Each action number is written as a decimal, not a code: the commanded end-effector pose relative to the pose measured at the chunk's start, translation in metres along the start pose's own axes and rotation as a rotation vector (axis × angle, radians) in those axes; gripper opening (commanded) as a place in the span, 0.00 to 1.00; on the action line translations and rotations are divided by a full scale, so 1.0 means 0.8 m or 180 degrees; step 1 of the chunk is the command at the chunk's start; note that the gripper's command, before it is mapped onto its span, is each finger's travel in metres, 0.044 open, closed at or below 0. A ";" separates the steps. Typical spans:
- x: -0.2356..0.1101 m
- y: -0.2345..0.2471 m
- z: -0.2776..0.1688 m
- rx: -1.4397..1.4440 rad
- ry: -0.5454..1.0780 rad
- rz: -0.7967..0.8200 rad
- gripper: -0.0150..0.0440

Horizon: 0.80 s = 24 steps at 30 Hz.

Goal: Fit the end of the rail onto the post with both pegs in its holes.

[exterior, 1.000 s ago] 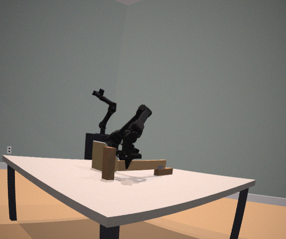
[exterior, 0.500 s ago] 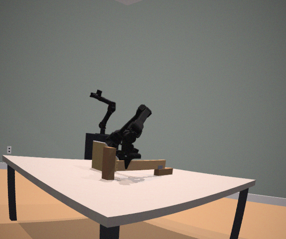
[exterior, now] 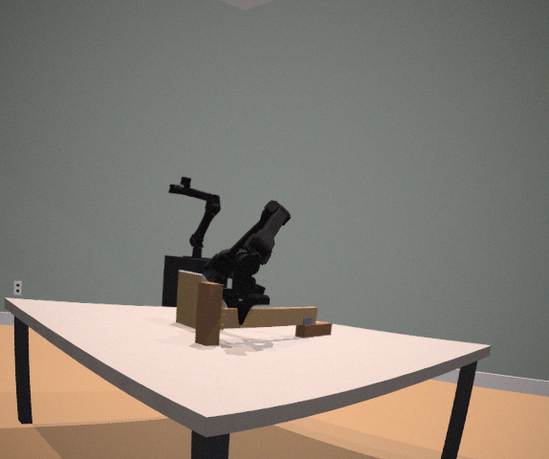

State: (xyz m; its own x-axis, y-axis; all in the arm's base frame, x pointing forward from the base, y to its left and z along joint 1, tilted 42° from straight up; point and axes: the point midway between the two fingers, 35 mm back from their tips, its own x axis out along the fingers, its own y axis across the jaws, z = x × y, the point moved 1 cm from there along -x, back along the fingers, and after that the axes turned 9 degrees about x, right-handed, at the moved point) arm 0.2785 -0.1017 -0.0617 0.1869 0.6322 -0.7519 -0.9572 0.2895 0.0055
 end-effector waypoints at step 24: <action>-0.004 -0.004 -0.012 -0.0003 0.0010 -0.0028 0.25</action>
State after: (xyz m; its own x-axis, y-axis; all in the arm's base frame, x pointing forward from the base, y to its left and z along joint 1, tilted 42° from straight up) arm 0.2780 -0.1074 -0.0663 0.1868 0.6319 -0.7522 -0.9572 0.2894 0.0054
